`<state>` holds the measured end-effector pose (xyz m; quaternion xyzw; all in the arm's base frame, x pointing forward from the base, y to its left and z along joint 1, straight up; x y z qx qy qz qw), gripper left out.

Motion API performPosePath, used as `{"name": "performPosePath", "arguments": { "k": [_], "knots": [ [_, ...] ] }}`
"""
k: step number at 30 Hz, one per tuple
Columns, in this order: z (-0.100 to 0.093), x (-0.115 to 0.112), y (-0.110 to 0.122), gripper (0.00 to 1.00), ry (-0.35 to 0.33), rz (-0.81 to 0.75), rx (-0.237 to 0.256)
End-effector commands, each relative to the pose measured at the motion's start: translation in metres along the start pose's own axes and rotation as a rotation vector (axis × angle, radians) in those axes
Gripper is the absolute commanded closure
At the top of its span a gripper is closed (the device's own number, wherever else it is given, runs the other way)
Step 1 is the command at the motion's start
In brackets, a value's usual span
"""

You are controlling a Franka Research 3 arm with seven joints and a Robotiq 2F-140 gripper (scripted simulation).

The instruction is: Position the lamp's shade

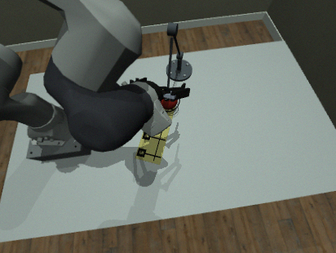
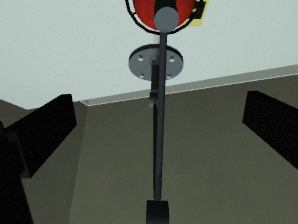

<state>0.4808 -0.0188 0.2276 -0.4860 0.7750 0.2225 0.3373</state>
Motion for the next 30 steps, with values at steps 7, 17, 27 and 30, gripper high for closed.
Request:
{"name": "performPosePath", "arguments": {
  "k": [7,17,27,30],
  "knots": [
    [0.005,-0.021,0.007,0.0,0.121,0.046,0.001],
    [0.008,-0.028,0.009,0.0,0.157,0.054,0.0],
    [0.008,-0.028,0.009,0.0,0.157,0.054,0.0],
    [0.01,-0.027,0.009,0.0,0.157,0.053,0.0]
  ]
}}
Point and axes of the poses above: the point where the finger pads meet when closed, its own z axis out along the fingers, its own y axis across the jaws, x = y × z, the point moved 5 cm from there along -z, back along the fingers, and after that the axes turned 5 degrees about z, right-handed, at the moved point
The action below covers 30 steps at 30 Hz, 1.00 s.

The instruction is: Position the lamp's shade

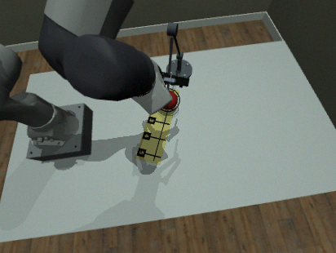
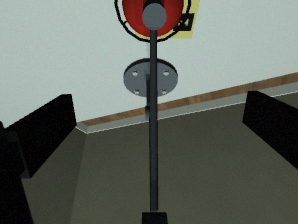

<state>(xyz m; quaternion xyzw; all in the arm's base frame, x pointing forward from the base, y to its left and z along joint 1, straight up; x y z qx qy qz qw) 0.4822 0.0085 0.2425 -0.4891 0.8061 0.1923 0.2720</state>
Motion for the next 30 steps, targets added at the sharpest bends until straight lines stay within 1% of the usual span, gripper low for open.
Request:
{"name": "performPosePath", "arguments": {
  "k": [1,14,16,30],
  "knots": [
    [0.004,0.0,-0.001,0.0,0.004,0.018,0.003],
    [0.039,0.0,-0.001,0.0,0.001,0.005,0.001],
    [0.039,0.0,-0.001,0.0,0.001,0.005,0.001],
    [0.074,0.0,0.003,0.0,0.004,0.023,-0.013]
  ]
}}
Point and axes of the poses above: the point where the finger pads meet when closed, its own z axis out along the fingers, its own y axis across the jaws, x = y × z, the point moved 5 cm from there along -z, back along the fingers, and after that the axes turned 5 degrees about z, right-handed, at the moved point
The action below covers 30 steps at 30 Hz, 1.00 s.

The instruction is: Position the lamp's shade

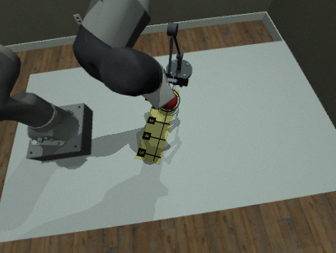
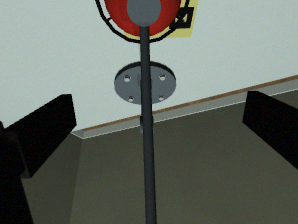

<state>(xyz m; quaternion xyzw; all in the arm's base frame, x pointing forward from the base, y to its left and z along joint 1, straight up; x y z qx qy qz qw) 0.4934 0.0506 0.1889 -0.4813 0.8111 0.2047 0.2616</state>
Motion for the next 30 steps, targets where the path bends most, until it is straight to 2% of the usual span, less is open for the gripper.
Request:
{"name": "performPosePath", "arguments": {
  "k": [1,3,18,30],
  "knots": [
    [0.008,0.0,-0.003,0.0,0.0,-0.004,0.01],
    [0.008,0.0,-0.003,0.0,0.0,-0.004,0.01],
    [0.046,0.001,0.001,0.0,0.003,0.01,-0.002],
    [0.049,0.0,-0.006,0.0,0.001,-0.002,0.018]
  ]
}}
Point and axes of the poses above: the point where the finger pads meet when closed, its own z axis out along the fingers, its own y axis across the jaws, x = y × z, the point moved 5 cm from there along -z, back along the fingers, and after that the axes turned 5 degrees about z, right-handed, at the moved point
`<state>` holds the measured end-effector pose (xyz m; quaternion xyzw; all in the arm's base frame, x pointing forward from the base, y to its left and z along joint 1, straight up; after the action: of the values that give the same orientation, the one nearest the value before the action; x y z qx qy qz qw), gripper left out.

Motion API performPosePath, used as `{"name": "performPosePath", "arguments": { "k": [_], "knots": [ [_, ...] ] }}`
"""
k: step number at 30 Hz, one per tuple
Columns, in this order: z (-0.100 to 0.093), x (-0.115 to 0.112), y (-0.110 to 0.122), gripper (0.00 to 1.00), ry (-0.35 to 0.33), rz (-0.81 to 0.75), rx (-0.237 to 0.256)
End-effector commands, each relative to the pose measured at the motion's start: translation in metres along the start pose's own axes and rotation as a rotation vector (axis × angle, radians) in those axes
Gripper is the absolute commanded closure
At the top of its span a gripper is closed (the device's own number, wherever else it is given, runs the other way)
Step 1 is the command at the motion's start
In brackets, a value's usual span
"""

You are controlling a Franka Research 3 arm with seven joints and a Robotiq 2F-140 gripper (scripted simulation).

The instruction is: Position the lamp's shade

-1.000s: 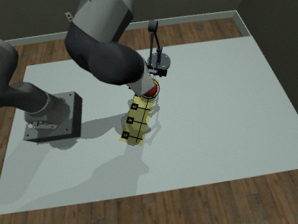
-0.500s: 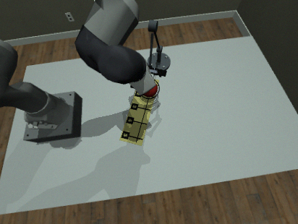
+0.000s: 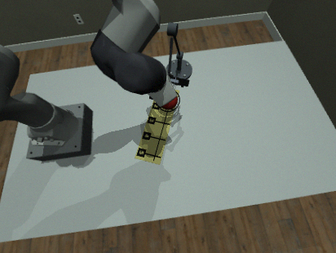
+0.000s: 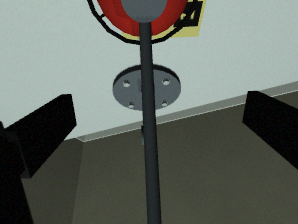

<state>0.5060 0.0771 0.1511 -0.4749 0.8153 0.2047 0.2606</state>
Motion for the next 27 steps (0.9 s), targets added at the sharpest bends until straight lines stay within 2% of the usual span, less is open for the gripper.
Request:
{"name": "performPosePath", "arguments": {
  "k": [1,7,8,27],
  "knots": [
    [0.001,-0.0005,-0.0045,0.0,-0.001,-0.018,0.016],
    [0.002,-0.0008,-0.0072,0.0,-0.002,-0.023,0.024],
    [0.002,-0.0008,-0.007,0.9,-0.002,-0.022,0.023],
    [0.0015,-0.0004,-0.0046,0.9,-0.001,-0.007,0.014]
  ]
}}
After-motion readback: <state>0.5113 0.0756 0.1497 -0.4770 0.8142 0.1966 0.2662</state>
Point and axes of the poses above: the point where the finger pads meet when closed, its own z axis out along the fingers, its own y axis across the jaws, x = y × z, the point moved 5 cm from there along -z, back along the fingers, and after that the axes turned 5 degrees about z, right-handed, at the moved point
